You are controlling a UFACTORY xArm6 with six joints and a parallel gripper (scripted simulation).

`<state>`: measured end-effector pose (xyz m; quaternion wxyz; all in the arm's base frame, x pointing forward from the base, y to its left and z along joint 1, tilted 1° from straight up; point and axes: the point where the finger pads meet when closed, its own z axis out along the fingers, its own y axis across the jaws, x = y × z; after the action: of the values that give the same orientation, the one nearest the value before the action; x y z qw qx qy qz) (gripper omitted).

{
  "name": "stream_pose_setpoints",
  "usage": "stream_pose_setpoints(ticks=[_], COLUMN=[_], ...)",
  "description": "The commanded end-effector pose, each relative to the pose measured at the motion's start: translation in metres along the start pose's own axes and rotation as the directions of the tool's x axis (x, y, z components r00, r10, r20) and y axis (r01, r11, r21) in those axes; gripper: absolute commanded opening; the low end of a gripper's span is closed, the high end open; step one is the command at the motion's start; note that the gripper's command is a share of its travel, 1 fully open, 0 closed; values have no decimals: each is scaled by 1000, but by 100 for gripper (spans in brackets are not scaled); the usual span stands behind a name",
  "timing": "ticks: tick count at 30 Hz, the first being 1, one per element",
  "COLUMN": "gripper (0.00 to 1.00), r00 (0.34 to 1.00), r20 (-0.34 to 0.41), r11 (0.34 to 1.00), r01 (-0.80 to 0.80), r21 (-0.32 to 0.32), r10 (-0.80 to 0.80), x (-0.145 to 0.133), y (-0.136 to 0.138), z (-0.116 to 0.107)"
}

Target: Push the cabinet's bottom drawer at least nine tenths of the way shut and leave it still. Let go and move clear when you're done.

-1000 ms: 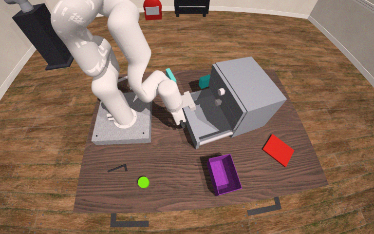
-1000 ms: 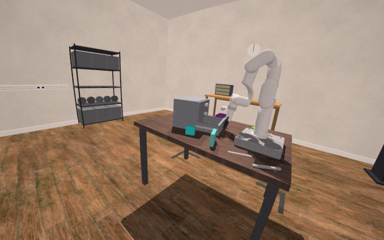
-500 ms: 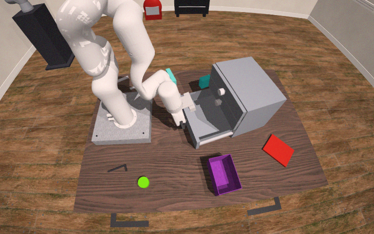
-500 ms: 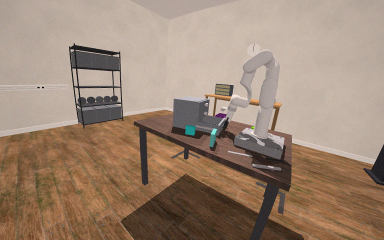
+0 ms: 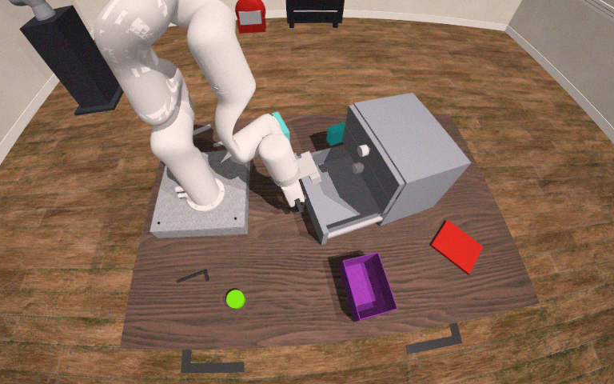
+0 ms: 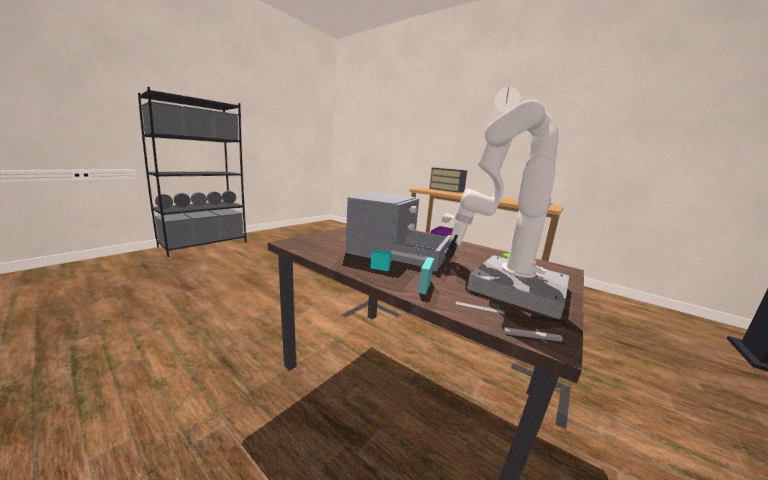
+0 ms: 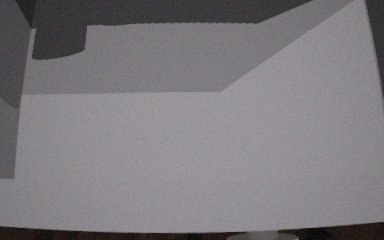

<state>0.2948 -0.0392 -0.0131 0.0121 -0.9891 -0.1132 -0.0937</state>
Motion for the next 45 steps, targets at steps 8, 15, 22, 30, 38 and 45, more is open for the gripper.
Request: stream_pose_setpoints(ticks=[8,15,22,30,38,45], gripper=[0,0,0,0,0,0], r00=[1000,1000,1000,1000,1000,1000], r20=[-3,-3,-3,-3,-3,-3], r11=[1000,1000,1000,1000,1000,1000], r01=[0,0,0,0,0,0], r21=[-1,-1,-1,-1,-1,-1], r10=[0,0,0,0,0,0], x=[1,1,1,1,1,1], y=[0,0,0,0,0,0], z=[0,0,0,0,0,0])
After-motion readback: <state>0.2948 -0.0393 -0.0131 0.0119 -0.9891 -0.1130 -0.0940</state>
